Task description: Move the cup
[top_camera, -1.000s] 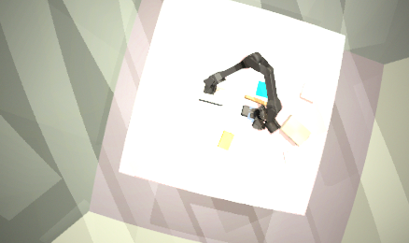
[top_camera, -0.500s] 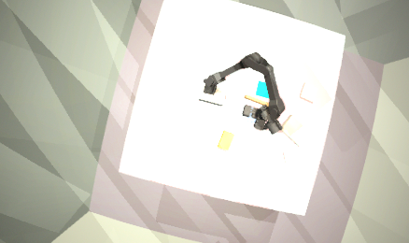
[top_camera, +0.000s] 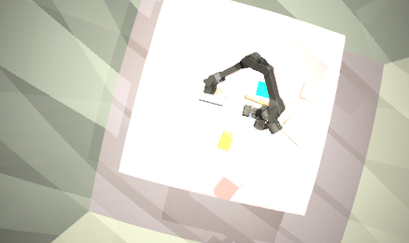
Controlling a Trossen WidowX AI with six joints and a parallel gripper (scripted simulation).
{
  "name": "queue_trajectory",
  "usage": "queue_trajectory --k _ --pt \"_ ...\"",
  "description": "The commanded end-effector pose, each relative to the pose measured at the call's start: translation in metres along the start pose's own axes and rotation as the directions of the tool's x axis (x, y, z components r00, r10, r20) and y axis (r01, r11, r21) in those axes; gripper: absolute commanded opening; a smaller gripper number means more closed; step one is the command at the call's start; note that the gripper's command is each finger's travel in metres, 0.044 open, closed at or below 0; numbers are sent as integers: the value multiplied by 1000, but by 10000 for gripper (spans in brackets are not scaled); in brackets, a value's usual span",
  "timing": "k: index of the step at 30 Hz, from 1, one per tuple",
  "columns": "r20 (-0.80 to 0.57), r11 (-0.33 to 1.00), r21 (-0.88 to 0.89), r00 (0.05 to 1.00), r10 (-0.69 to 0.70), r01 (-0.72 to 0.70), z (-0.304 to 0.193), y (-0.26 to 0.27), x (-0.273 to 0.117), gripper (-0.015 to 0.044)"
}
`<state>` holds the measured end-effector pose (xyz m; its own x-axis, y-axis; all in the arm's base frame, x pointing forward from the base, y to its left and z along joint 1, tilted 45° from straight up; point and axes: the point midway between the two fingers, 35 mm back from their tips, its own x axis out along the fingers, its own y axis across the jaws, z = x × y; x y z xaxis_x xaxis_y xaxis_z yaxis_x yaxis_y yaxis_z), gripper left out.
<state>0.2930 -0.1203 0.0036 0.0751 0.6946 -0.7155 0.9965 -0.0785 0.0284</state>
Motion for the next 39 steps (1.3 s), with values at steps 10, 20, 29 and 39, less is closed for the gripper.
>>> queue_trajectory --k 10,20,29,39 --pt "0 1000 -1 1000 -4 4 -26 3 -1 0" --pt "0 1000 -2 1000 -5 5 -53 6 -3 0" --pt "-2 1000 -2 1000 -5 5 -79 9 -4 0" --pt "-3 1000 -2 1000 -5 5 -108 12 -5 0"
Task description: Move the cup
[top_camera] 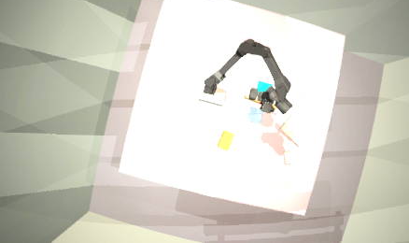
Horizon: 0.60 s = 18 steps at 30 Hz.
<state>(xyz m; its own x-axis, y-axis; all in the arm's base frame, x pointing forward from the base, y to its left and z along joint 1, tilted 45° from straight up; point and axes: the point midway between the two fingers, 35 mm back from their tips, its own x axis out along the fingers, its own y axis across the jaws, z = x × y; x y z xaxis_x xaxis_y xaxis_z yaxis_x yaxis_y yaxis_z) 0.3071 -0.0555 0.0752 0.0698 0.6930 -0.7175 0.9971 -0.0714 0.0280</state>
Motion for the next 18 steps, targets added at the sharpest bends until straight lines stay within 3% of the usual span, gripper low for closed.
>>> queue_trajectory --k 1,18 --pt "-6 1000 3 1000 0 0 -14 1 0 0" --pt "-8 1000 3 1000 0 0 -70 4 0 0"
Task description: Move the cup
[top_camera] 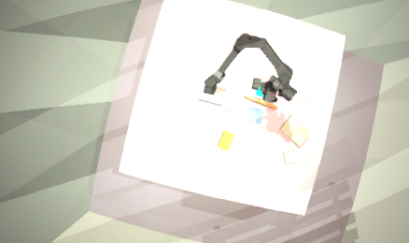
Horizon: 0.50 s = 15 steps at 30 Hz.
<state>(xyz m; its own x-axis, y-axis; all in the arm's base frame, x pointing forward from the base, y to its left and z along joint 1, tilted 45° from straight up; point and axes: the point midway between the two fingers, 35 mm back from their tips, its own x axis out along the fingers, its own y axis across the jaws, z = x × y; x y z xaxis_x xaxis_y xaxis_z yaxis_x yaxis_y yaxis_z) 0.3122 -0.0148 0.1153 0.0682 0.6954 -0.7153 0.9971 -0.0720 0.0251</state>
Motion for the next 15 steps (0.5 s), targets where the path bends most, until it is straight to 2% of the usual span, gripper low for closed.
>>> queue_trajectory --k 1,15 --pt "-5 1000 0 1000 1 -1 -16 1 0 0" --pt "-6 1000 0 1000 2 -2 -24 1 9 0"
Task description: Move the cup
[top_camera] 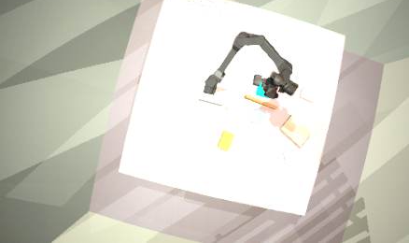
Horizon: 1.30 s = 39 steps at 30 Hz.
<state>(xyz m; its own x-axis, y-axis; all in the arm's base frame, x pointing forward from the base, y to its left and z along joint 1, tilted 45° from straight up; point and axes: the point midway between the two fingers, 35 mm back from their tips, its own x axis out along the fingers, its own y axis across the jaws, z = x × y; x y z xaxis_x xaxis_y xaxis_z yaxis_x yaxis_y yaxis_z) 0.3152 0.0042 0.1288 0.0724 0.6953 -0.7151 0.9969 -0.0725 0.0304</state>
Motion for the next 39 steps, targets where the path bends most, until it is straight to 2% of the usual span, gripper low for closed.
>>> queue_trajectory --k 1,39 --pt "-5 1000 3 1000 -3 3 -1 -1 6 0" --pt "-7 1000 3 1000 -2 2 -2 -1 56 0"
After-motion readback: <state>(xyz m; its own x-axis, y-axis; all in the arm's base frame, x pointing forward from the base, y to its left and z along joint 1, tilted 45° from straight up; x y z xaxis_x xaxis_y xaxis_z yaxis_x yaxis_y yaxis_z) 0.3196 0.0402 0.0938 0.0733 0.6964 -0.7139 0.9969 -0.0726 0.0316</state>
